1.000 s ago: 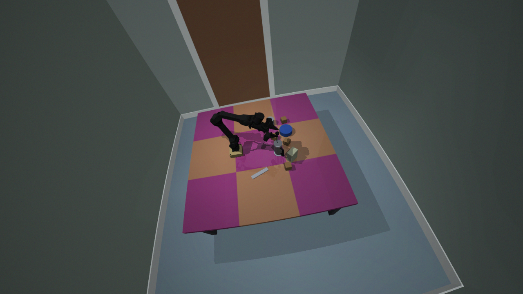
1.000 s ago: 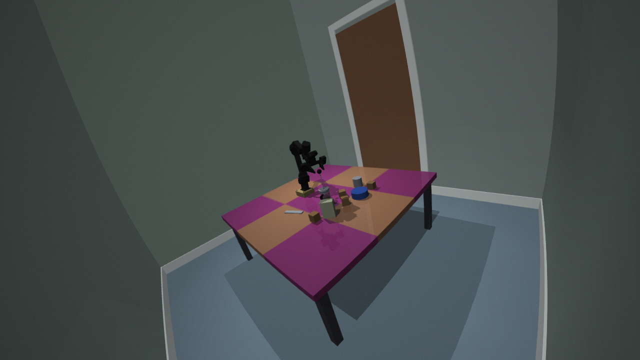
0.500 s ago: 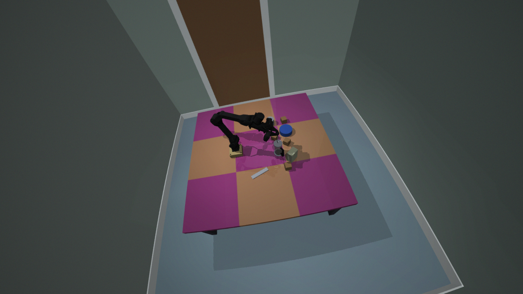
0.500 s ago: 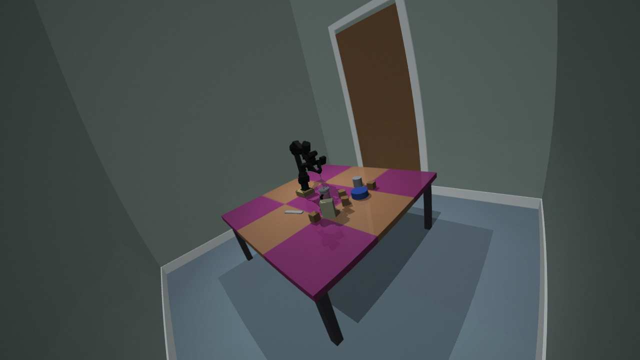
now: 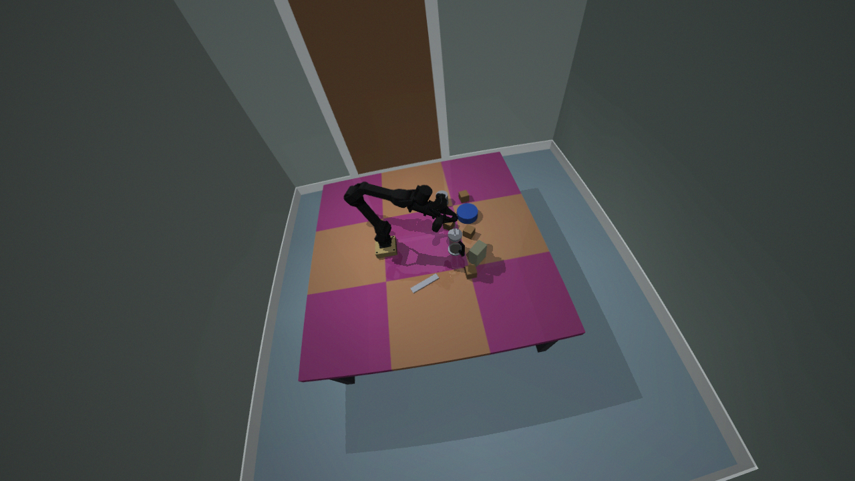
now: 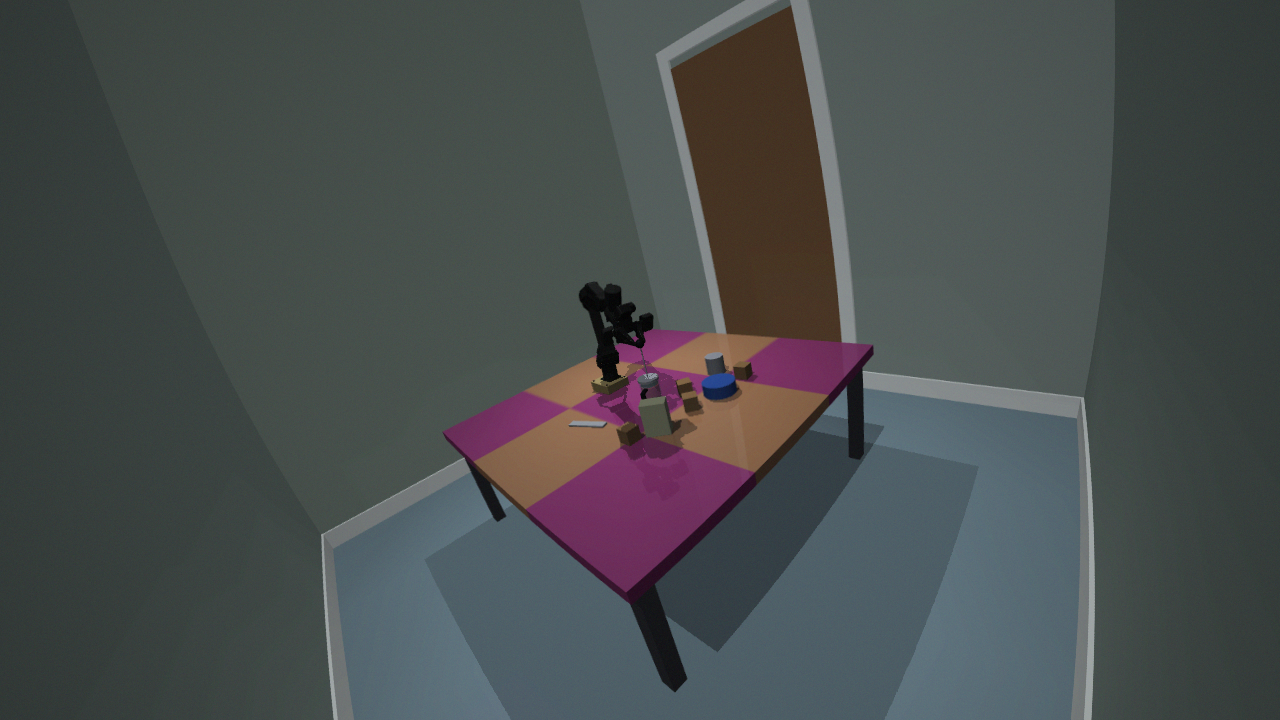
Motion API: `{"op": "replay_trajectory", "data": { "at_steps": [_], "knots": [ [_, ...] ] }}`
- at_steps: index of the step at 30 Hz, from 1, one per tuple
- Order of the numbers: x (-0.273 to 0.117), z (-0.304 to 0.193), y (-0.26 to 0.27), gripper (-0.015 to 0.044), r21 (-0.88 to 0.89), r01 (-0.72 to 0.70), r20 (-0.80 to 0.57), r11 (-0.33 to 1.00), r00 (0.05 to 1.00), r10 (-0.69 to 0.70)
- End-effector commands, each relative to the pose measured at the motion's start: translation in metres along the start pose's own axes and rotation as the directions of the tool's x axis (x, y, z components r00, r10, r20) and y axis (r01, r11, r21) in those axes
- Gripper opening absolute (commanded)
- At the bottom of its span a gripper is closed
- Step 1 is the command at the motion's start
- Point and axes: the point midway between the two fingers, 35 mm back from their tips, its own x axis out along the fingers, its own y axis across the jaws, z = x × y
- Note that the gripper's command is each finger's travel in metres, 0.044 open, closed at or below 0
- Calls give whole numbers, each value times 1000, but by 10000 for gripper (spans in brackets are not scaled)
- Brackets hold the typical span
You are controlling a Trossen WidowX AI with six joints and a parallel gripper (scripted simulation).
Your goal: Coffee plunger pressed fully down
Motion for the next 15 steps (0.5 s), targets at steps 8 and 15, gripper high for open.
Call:
{"op": "replay_trajectory", "data": {
  "at_steps": [8,15],
  "knots": [
    [16,-27,-1,119,7,3,-34,1000,999,-3],
    [23,-37,-1,119,7,3,-34,1000,999,-3]
  ]
}}
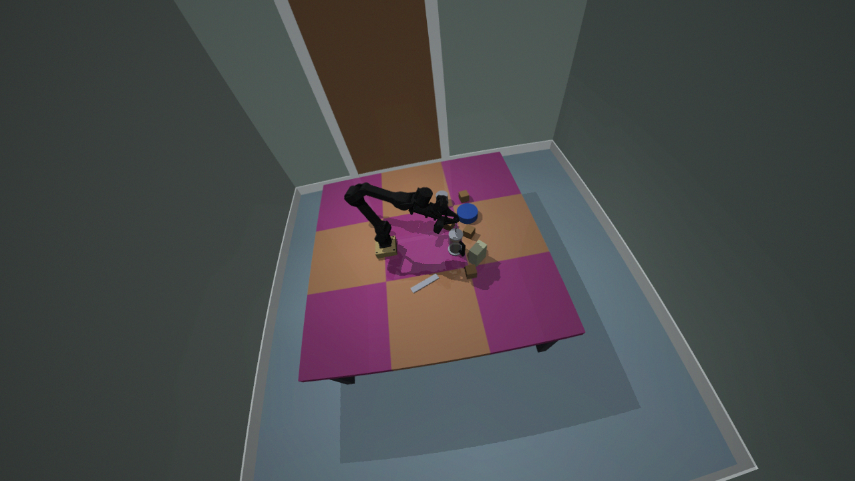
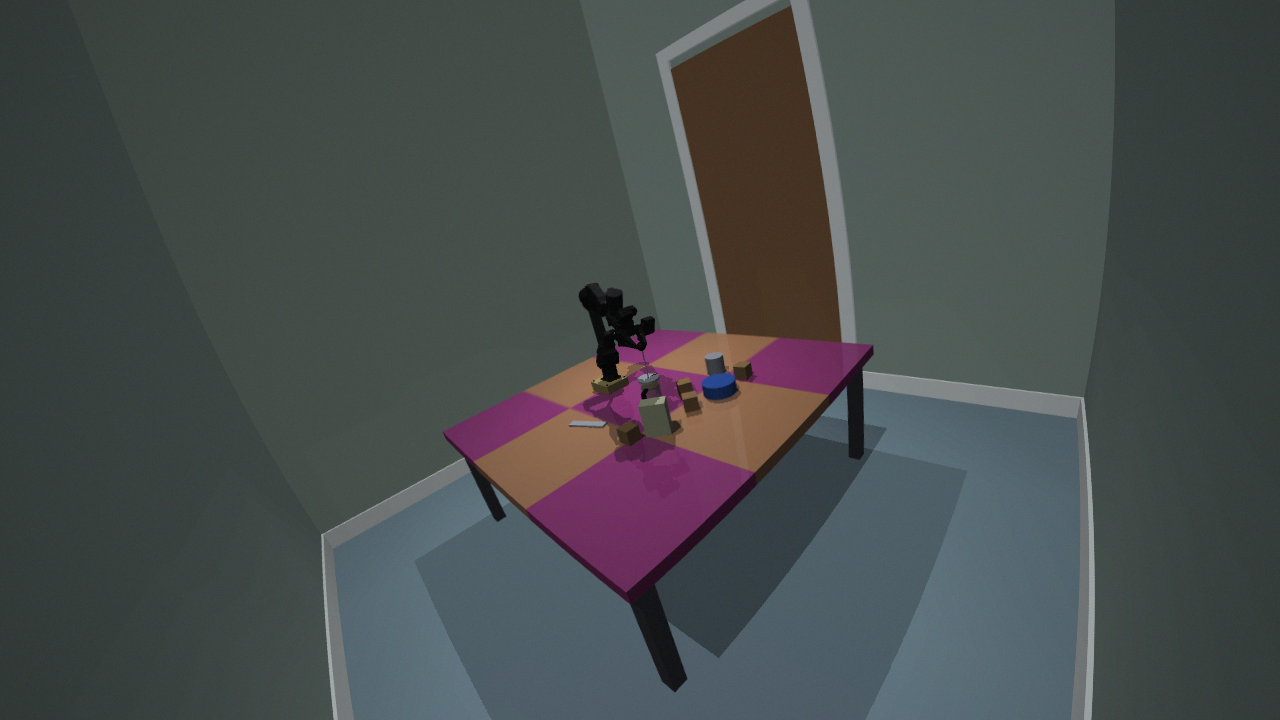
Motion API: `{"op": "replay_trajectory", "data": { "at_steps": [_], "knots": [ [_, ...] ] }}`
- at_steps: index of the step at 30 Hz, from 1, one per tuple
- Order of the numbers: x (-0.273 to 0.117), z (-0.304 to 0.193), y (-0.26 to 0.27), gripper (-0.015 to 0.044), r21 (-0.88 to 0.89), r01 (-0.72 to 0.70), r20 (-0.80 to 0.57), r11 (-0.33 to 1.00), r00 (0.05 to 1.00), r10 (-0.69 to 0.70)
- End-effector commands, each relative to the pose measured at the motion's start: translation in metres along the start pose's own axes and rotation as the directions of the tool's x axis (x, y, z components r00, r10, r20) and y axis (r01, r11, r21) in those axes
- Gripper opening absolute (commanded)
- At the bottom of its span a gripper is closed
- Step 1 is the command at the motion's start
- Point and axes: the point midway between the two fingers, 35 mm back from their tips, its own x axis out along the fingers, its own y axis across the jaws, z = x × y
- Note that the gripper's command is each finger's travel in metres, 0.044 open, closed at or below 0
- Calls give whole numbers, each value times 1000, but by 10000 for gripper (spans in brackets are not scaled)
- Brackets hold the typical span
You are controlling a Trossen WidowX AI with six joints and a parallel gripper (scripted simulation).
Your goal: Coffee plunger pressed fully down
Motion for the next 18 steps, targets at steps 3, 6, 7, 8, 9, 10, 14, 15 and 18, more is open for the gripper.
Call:
{"op": "replay_trajectory", "data": {
  "at_steps": [3,6,7,8,9,10,14,15,18],
  "knots": [
    [13,-34,-1,119,10,3,-71,1000,997,-3],
    [16,-38,-1,119,10,3,-71,1000,997,-3],
    [17,-40,-1,119,10,3,-71,1000,997,-3],
    [18,-41,-1,119,10,3,-71,1000,997,-3],
    [19,-42,-1,119,10,3,-71,1000,997,-3],
    [20,-44,-1,119,10,3,-71,1000,997,-3],
    [23,-50,-1,119,10,3,-71,1000,997,-3],
    [24,-51,0,119,10,3,-71,1000,997,-3],
    [27,-55,0,119,10,3,-71,1000,997,-3]
  ]
}}
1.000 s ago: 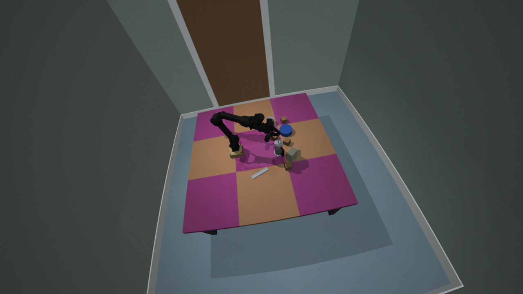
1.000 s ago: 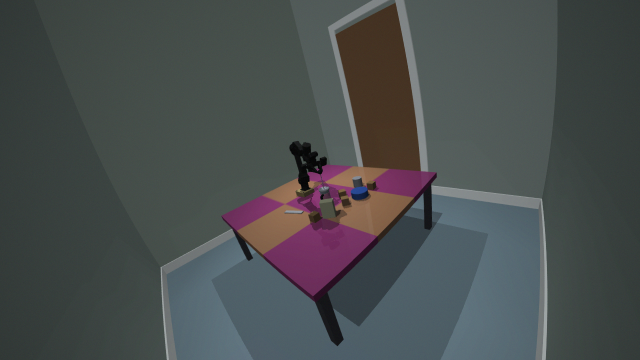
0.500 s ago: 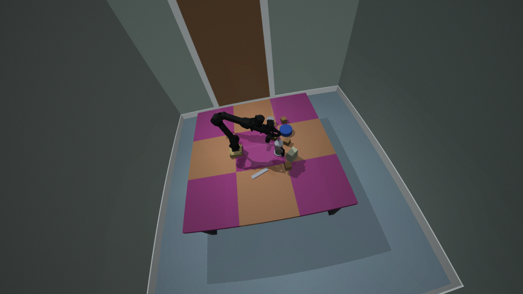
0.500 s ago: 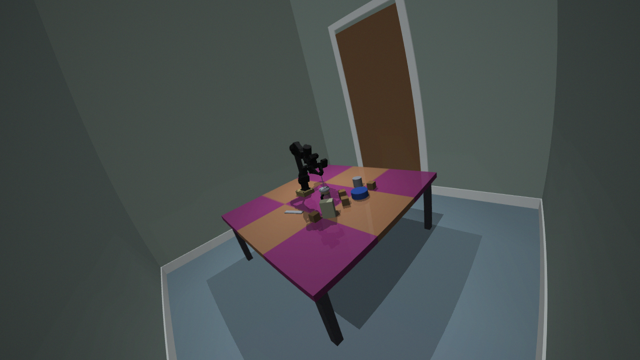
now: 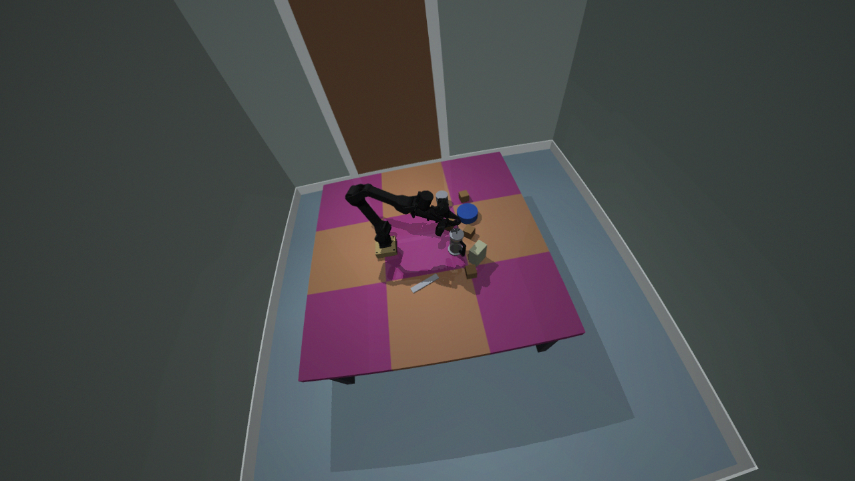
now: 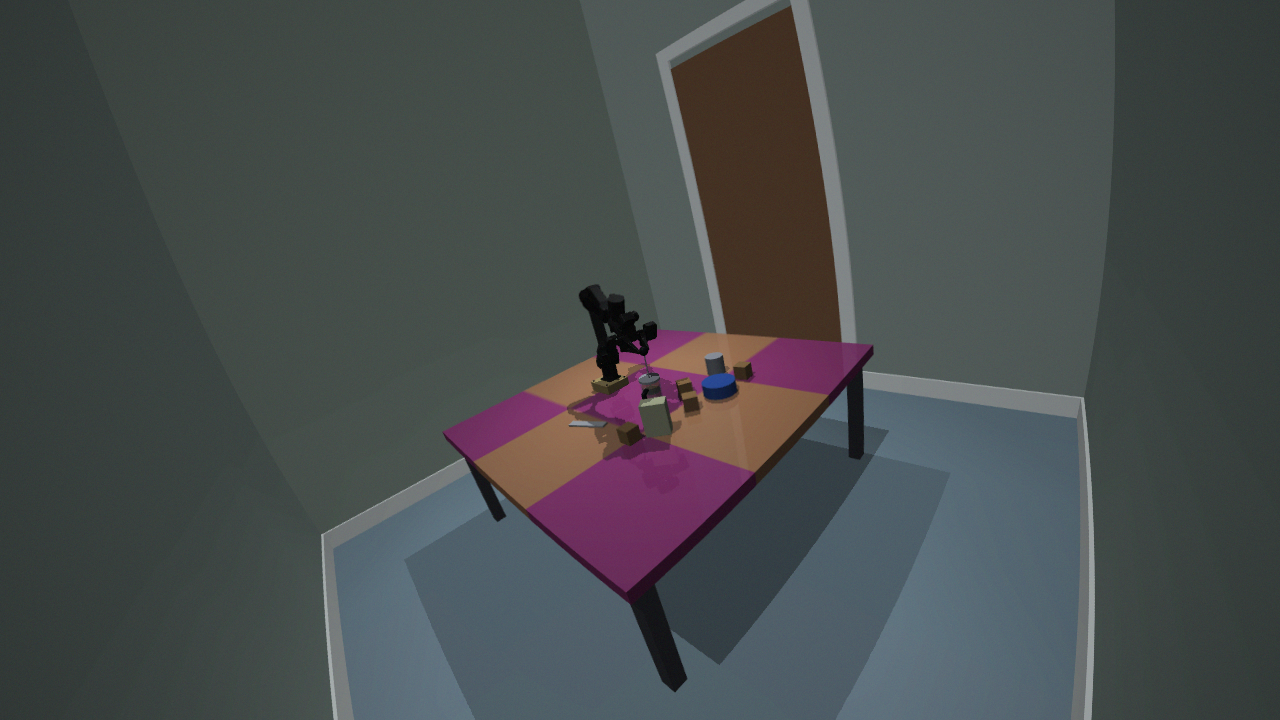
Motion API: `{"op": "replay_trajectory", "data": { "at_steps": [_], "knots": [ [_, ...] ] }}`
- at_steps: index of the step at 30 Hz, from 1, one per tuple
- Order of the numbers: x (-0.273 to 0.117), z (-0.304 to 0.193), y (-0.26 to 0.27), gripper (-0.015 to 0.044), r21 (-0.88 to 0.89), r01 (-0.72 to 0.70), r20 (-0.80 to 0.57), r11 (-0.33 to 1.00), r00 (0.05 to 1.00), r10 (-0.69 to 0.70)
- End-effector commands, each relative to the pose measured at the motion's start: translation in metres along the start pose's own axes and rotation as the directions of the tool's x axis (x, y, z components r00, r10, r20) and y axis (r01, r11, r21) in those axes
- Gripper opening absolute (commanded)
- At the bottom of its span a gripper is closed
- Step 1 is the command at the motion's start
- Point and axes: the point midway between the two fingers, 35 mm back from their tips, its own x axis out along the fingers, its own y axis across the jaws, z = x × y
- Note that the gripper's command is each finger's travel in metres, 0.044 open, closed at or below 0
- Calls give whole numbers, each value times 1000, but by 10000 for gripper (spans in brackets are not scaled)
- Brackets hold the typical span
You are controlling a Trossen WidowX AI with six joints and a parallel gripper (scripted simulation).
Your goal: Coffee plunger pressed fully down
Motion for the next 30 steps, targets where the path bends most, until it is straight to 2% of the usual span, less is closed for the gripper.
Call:
{"op": "replay_trajectory", "data": {
  "at_steps": [1,16,30],
  "knots": [
    [13,-42,-1,119,13,3,-101,1000,995,-2],
    [29,-59,1,119,13,3,-101,1000,995,-1],
    [38,-56,1,119,13,3,-100,1000,995,-1]
  ]
}}
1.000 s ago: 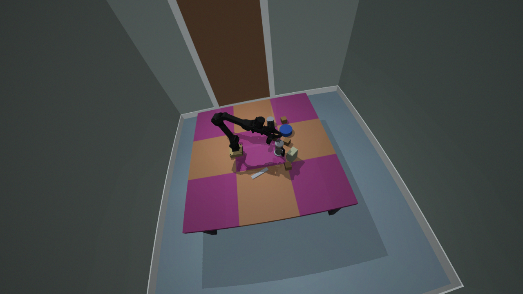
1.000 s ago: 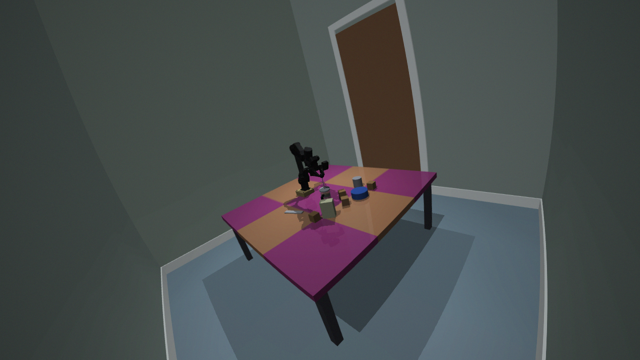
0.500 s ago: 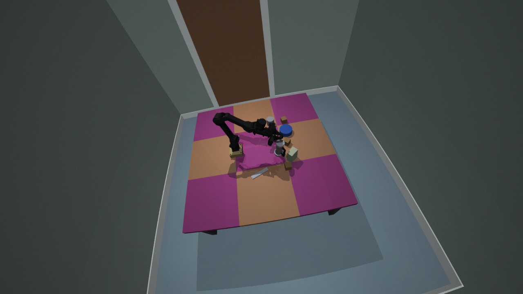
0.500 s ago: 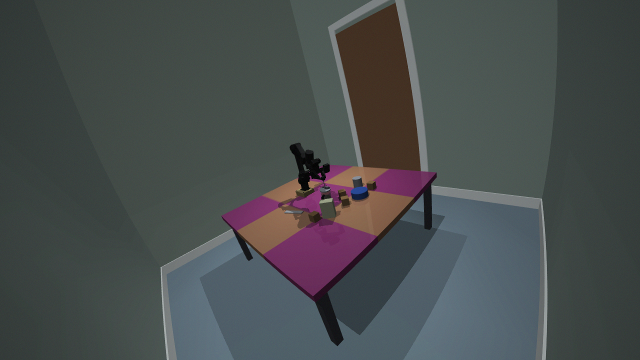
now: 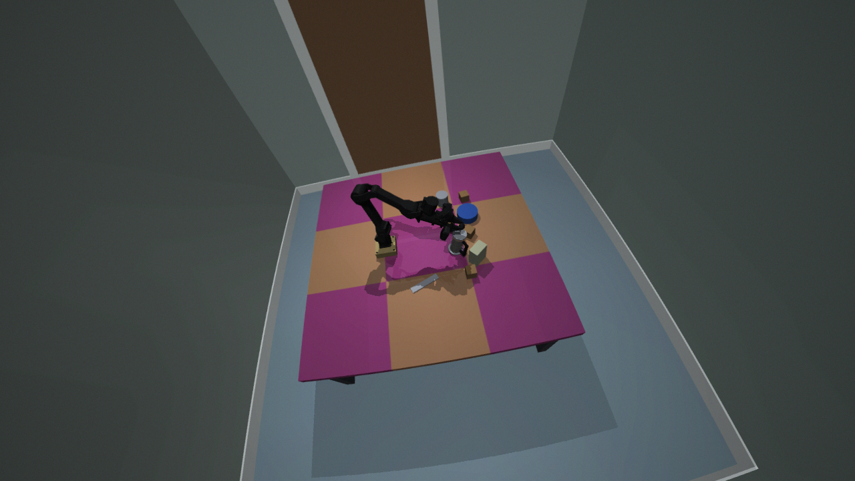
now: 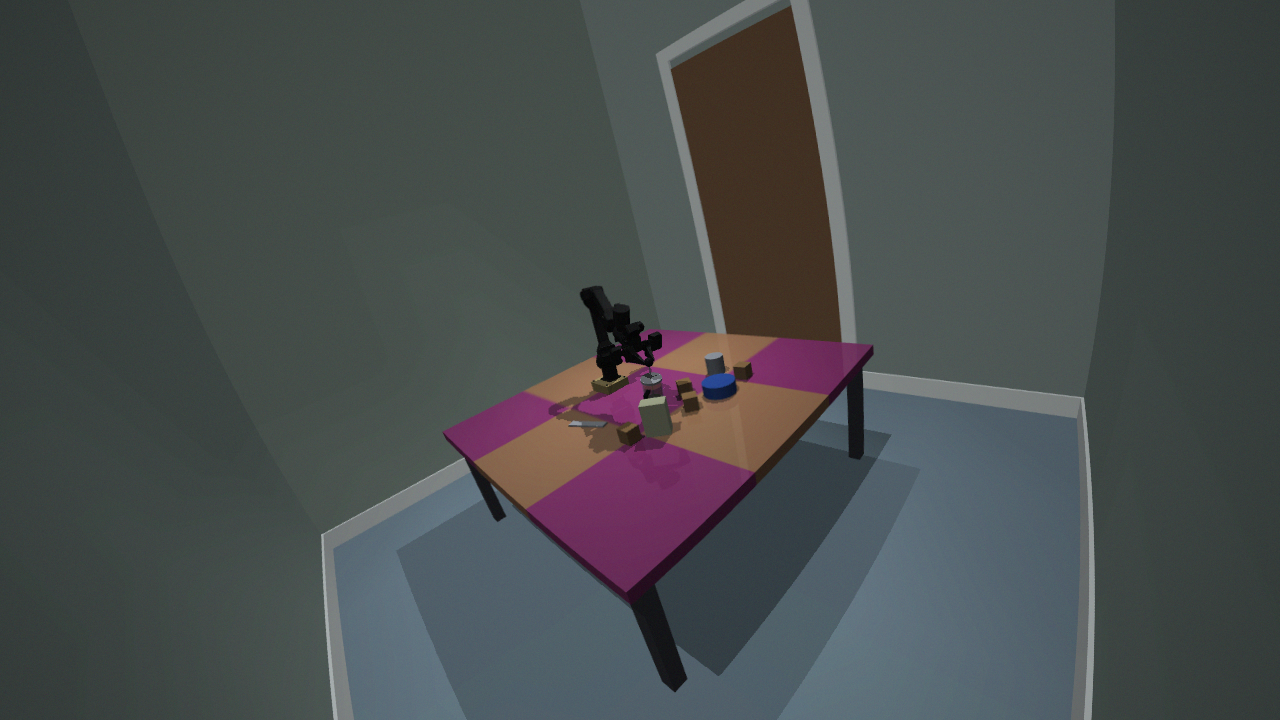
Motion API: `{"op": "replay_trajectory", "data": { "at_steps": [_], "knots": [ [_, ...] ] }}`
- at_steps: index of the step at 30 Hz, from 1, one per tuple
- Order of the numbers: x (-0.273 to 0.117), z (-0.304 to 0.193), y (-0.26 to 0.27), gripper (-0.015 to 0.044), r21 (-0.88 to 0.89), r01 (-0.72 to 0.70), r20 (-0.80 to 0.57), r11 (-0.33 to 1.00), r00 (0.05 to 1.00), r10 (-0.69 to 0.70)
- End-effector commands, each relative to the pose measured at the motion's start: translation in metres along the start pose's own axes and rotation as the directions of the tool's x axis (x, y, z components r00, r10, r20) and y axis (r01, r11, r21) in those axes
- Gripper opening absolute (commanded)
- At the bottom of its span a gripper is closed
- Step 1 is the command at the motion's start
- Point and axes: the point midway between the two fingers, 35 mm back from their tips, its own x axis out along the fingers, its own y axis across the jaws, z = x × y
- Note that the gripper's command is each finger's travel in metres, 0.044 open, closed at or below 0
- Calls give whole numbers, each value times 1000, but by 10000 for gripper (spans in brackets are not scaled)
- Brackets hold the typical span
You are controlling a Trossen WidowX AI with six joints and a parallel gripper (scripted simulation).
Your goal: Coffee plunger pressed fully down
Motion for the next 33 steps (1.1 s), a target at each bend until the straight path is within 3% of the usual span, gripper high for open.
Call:
{"op": "replay_trajectory", "data": {
  "at_steps": [1,33],
  "knots": [
    [9,-31,0,119,13,1,-95,1000,996,0],
    [12,-24,0,119,13,1,-94,1000,996,0]
  ]
}}
